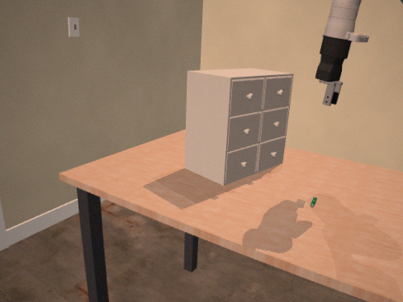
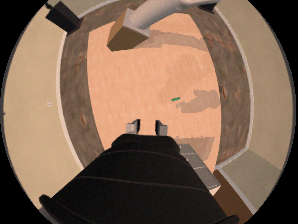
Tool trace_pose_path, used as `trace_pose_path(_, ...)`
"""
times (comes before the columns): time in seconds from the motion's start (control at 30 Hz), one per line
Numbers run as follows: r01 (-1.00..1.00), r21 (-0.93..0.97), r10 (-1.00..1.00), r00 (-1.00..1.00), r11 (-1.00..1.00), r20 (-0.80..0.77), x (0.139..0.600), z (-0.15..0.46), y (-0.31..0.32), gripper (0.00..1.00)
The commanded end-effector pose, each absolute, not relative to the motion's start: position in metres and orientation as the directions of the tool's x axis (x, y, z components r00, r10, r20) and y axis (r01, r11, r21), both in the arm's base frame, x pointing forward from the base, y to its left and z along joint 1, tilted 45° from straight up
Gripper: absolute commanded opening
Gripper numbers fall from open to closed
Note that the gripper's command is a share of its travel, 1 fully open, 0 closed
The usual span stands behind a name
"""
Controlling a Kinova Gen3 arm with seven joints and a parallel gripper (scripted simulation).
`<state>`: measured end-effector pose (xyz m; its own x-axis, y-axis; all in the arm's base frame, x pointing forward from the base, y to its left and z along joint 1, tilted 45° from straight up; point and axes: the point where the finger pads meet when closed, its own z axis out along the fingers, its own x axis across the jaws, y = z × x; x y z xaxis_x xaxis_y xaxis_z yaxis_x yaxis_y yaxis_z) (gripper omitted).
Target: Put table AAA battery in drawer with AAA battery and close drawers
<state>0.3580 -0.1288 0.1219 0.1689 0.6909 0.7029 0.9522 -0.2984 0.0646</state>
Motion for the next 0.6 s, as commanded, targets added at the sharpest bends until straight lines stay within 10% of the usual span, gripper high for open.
trace_pose_path(0.0, 0.938, 0.094, 0.687, 0.175, -0.335, 0.705, 0.359, 0.119, -0.124, 0.67)
trace_pose_path(0.57, 0.782, 0.325, 0.687, 0.174, -0.532, 0.706, 0.395, 0.088, -0.101, 0.67)
